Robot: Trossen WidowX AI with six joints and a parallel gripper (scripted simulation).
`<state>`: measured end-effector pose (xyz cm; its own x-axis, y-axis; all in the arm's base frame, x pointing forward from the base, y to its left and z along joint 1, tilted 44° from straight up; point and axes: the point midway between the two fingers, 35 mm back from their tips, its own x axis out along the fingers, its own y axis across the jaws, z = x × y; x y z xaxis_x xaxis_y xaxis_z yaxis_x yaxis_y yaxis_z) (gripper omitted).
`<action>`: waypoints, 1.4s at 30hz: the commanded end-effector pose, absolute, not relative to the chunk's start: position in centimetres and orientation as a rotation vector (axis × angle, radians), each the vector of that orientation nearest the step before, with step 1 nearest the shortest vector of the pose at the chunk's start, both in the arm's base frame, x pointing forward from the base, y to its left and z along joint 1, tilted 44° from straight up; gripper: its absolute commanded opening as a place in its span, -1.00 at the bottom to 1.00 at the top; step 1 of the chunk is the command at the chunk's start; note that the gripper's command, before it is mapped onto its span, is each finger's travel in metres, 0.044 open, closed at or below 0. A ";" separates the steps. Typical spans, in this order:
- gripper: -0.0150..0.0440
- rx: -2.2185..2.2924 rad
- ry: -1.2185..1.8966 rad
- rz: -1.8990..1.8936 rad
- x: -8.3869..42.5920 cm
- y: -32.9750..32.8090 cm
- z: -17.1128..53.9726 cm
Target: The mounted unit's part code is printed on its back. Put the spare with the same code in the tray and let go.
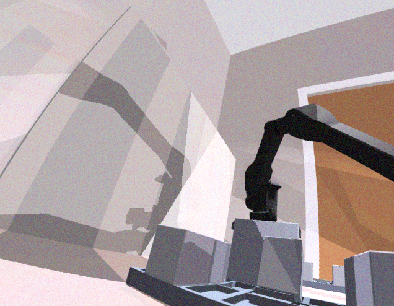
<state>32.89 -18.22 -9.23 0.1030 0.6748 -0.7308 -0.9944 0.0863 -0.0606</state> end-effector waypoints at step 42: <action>1.00 -0.647 0.621 1.367 32.6 -21.5 -6.0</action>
<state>32.70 -18.54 -8.47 0.0785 0.6916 -0.7180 -0.9965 0.0756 -0.0361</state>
